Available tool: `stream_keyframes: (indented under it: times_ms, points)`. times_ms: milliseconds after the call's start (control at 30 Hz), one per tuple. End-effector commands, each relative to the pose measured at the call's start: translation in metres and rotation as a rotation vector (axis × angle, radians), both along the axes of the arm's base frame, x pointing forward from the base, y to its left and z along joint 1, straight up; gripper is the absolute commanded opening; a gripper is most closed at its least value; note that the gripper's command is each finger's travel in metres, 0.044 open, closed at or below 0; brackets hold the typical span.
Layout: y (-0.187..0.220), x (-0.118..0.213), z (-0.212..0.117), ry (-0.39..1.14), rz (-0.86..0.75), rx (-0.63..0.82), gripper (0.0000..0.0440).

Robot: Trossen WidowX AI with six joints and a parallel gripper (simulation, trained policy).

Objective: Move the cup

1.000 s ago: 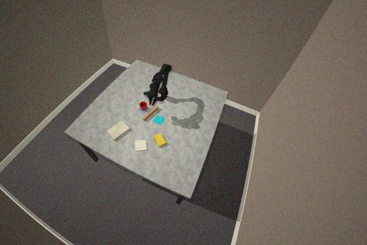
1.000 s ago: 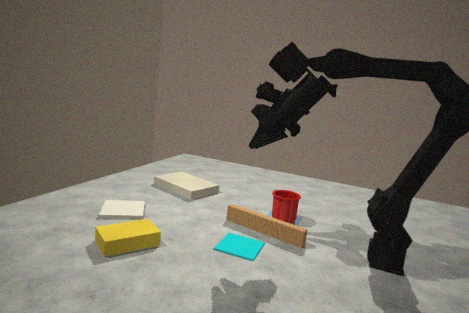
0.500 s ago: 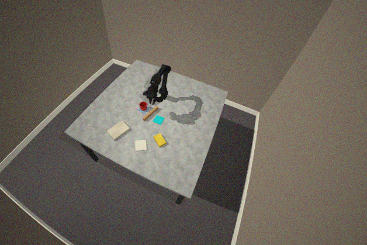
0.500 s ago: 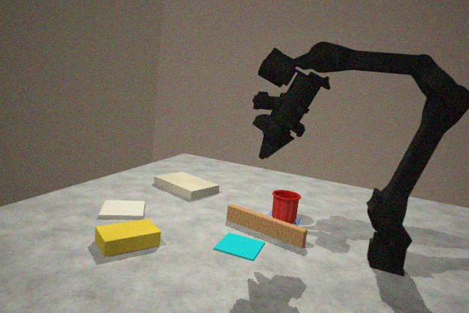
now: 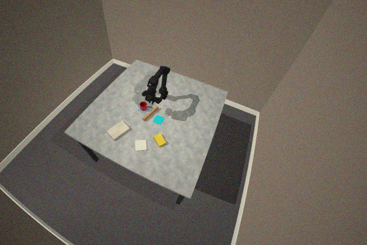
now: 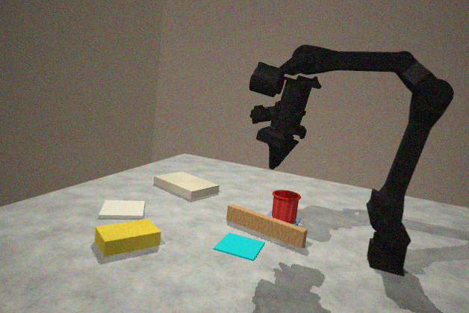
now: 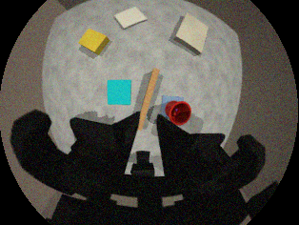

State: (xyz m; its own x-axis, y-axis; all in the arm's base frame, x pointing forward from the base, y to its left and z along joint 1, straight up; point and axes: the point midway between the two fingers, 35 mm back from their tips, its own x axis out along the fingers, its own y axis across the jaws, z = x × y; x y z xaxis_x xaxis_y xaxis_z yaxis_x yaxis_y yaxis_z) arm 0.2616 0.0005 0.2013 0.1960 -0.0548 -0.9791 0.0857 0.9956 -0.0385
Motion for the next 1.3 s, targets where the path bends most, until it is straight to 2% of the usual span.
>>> stream_keyframes:
  times_ms: [0, 400, 833, 1267]
  points:
    - [-0.006, -0.001, -0.006, 0.053, 0.008, -0.014, 0.0125]
    - [-0.024, -0.007, -0.026, 0.177, 0.020, -0.034, 0.0140]
    - [-0.043, -0.010, -0.054, 0.250, 0.039, -0.040, 0.0170]
    - [-0.059, -0.015, -0.086, 0.309, 0.088, -0.034, 0.0180]
